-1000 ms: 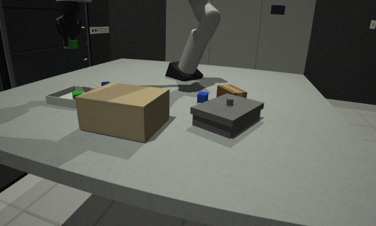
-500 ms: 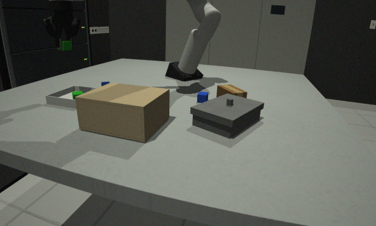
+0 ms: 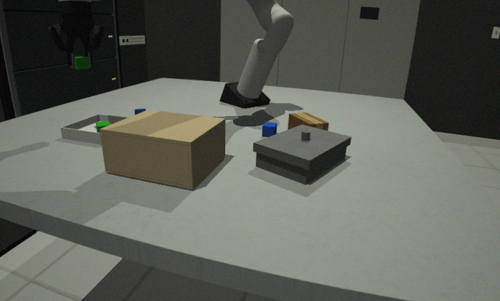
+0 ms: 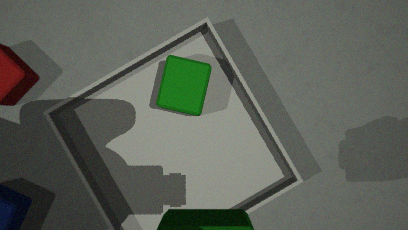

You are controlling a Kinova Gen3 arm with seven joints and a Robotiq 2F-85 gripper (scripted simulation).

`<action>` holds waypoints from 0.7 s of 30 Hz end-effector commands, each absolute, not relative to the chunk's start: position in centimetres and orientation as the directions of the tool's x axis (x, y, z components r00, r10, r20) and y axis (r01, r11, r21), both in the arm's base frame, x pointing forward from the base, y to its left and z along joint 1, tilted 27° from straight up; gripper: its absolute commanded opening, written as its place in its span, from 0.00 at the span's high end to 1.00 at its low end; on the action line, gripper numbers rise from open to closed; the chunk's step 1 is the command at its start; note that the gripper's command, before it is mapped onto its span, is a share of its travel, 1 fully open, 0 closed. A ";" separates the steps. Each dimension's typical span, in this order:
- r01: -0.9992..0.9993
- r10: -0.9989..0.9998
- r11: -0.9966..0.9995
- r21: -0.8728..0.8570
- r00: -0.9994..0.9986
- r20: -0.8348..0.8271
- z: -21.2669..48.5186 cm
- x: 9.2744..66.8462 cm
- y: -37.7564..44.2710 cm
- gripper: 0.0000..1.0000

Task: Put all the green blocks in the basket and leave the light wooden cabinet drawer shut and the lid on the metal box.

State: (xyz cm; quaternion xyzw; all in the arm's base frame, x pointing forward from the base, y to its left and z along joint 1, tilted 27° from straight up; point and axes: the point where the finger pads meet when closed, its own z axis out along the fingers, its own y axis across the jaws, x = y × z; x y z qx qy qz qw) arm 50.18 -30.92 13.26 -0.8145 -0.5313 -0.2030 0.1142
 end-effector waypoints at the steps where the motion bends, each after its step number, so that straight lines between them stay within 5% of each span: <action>1: 0.893 0.793 -0.450 -0.002 0.401 0.458 13.5 51.0 -30.3 0.90; 21: 0.821 0.716 -0.565 -0.078 0.536 0.447 13.9 52.4 -29.5 0.90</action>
